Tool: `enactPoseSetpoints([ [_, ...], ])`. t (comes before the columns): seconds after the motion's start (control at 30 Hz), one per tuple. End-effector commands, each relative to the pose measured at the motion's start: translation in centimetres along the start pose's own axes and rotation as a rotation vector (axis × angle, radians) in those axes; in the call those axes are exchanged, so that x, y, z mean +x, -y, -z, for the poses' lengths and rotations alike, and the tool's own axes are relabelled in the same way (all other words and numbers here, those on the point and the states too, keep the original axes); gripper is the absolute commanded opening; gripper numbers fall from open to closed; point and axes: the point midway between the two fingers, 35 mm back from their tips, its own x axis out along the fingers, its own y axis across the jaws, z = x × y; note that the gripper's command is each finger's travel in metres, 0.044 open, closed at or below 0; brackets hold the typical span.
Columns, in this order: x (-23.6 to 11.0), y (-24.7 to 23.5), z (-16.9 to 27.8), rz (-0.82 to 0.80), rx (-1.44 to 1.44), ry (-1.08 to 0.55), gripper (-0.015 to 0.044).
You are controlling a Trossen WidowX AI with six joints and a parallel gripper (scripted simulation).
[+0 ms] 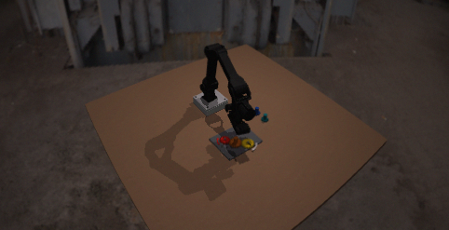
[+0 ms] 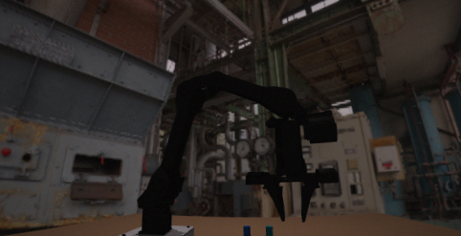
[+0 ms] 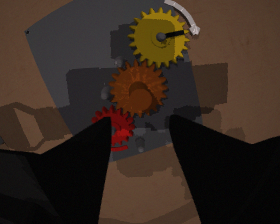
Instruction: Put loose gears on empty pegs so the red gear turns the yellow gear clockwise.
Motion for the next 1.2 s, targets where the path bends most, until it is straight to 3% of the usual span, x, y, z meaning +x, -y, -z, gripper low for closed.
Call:
enactPoseSetpoints([
  [0.0,-3.63,-0.16,0.04,0.013,0.003,0.002,0.0271],
  [0.23,-3.91,-0.21,0.05,0.013,0.003,0.002,0.044],
  [1.17,-3.91,-0.21,0.05,0.013,0.003,0.002,0.044],
])
